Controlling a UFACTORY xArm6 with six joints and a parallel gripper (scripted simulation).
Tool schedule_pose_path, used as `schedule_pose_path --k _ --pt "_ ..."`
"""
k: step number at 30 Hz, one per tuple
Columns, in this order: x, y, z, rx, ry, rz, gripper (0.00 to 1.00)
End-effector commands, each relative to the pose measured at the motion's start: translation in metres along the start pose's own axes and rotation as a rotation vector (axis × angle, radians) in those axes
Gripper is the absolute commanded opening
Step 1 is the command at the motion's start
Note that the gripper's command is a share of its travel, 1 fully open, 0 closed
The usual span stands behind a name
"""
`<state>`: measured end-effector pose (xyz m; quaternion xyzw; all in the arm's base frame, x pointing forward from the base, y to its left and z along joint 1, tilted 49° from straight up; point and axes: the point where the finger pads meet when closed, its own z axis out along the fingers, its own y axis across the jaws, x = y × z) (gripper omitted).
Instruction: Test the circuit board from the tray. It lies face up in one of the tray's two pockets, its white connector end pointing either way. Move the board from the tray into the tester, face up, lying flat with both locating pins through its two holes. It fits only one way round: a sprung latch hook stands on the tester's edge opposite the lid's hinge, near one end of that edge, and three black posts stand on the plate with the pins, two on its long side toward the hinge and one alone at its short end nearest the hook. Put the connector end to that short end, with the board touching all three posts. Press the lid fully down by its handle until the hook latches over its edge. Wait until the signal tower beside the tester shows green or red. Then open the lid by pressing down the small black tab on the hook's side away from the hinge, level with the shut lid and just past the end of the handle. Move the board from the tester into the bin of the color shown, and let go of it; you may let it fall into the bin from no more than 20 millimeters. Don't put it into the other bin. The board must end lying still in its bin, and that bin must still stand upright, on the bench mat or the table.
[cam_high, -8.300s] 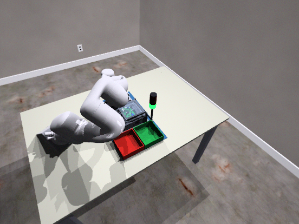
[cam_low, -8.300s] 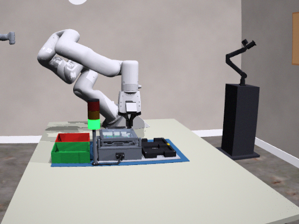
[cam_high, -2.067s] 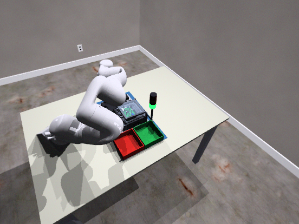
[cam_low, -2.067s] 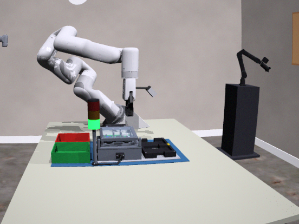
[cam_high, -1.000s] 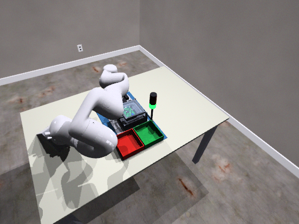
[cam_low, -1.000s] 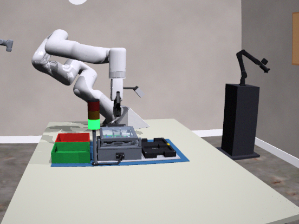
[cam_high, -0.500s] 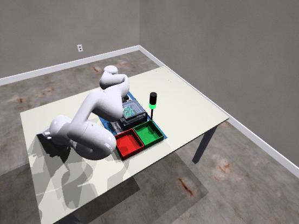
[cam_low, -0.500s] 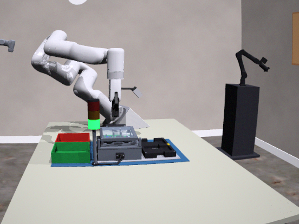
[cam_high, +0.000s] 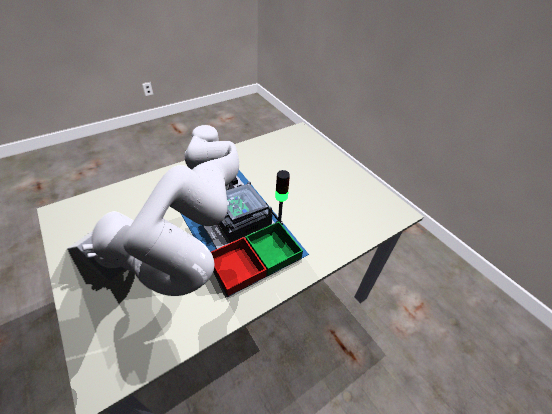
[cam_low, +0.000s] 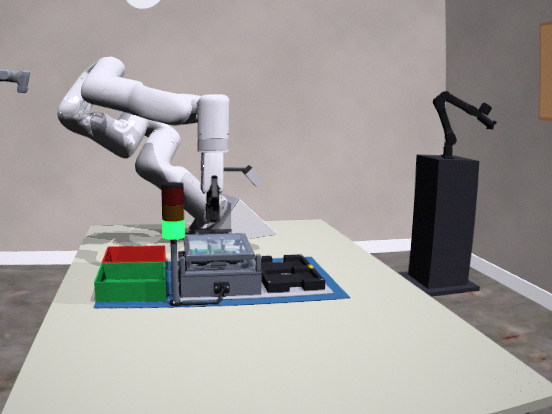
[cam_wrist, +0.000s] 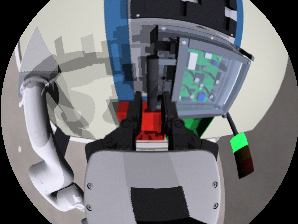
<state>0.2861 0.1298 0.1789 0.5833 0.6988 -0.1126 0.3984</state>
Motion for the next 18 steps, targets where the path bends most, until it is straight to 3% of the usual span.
schedule_pose_path --k 1,18 --pt "0.0003 0.0009 0.0016 -0.002 0.002 0.001 0.27" --pt "0.0004 0.0012 0.0066 -0.002 0.002 0.001 0.27"
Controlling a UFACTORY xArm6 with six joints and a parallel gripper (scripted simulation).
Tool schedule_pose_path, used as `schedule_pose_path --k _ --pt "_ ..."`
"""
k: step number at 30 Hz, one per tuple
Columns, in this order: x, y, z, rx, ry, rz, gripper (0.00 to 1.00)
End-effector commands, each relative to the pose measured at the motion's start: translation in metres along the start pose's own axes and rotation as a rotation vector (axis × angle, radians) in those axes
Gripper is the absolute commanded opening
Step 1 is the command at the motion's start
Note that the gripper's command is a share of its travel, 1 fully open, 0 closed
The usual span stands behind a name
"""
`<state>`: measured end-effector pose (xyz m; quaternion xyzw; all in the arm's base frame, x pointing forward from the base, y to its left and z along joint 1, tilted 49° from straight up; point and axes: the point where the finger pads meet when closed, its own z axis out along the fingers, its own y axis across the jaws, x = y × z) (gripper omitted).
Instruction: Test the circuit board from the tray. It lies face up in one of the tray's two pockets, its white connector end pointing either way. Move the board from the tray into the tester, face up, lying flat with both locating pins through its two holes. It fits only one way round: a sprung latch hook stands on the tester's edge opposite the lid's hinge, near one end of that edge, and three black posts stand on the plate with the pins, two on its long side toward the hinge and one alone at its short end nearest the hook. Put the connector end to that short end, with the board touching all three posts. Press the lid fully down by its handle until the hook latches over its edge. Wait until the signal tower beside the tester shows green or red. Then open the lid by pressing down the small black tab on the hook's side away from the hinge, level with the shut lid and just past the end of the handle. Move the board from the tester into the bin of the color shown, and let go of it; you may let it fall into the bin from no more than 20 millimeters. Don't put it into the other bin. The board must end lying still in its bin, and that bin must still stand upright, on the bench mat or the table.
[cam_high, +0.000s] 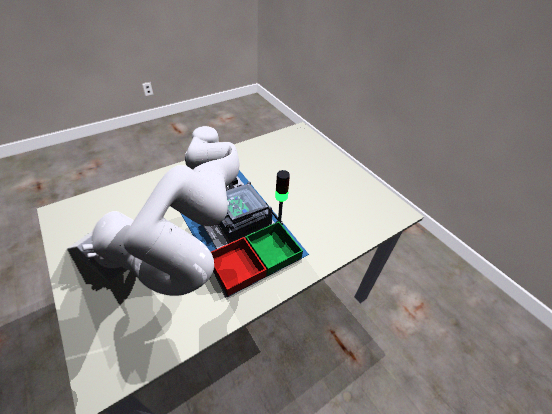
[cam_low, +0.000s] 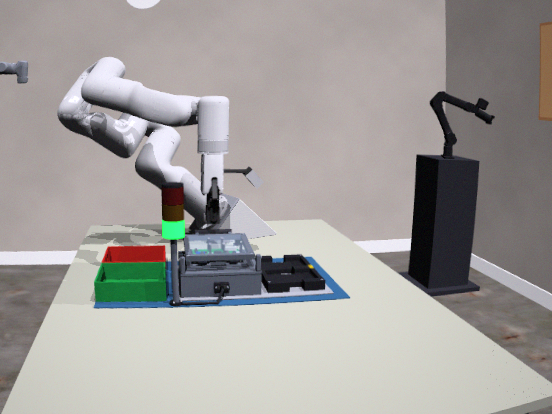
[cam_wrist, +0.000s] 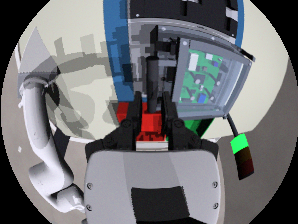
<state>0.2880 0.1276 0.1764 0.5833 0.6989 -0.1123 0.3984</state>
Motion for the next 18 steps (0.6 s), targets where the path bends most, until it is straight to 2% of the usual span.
schedule_pose_path --k 1,7,18 --pt "0.0003 0.0010 0.0040 -0.002 0.002 0.001 0.27" --pt "0.0005 0.0014 0.0108 -0.002 0.002 0.001 0.27" --pt "0.0005 0.0015 0.0128 -0.002 0.002 0.001 0.27"
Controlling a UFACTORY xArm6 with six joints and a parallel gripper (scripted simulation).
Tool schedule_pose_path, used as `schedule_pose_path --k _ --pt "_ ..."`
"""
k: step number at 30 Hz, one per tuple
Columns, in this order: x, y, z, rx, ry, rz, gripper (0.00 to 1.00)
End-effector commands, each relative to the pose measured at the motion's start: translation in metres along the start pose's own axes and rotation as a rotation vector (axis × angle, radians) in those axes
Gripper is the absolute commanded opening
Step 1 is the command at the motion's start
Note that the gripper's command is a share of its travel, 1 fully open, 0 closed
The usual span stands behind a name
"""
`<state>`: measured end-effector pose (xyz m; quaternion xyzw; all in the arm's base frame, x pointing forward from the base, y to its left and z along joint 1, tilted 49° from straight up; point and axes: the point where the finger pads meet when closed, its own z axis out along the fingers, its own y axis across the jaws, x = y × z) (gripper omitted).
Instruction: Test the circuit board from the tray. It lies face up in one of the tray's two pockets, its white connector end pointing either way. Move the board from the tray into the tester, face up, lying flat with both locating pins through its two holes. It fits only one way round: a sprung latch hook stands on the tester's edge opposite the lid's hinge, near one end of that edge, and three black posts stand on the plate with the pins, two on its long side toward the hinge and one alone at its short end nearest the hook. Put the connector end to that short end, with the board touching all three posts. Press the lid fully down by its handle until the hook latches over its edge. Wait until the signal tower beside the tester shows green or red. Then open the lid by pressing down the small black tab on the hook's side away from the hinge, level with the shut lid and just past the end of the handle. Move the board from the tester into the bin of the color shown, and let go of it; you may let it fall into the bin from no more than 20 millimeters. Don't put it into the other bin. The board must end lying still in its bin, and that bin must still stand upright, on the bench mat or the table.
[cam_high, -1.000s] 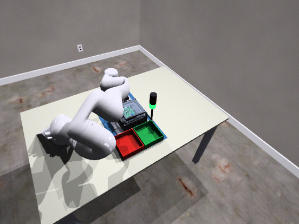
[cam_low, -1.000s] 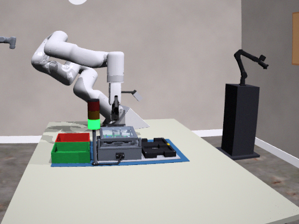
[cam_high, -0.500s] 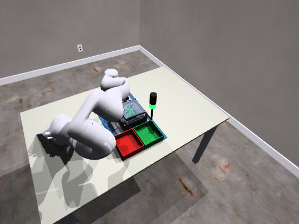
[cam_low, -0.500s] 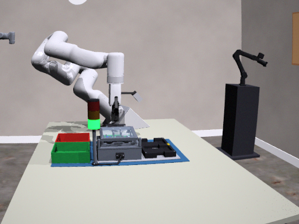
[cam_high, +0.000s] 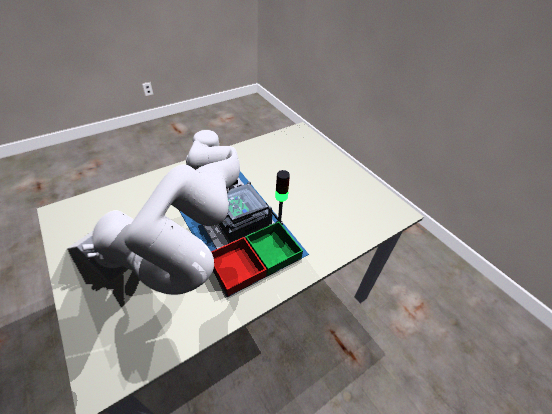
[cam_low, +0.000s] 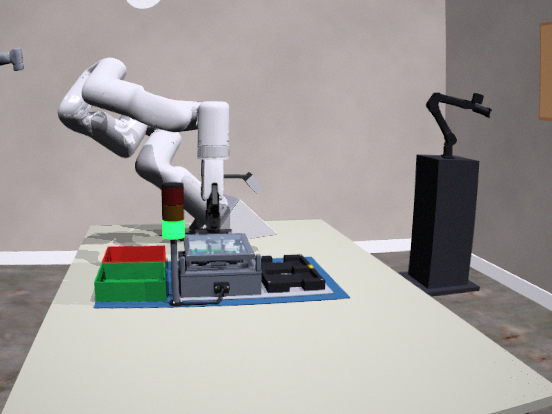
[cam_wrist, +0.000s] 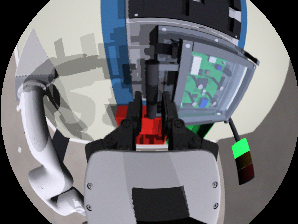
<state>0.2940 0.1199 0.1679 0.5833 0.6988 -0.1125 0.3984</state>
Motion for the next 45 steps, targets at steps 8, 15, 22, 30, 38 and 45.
schedule_pose_path --k 8,15,22,30,38,45 --pt "0.000 0.001 0.001 -0.002 0.002 0.001 0.27" --pt "0.000 0.001 0.013 -0.002 0.002 0.001 0.27" --pt "0.000 0.001 0.025 -0.002 0.002 0.001 0.27" --pt "0.000 0.001 0.026 -0.002 0.002 0.001 0.27" --pt "0.000 0.001 0.026 -0.002 0.002 0.001 0.00" --pt "0.000 0.001 0.026 -0.002 0.002 0.001 0.00"
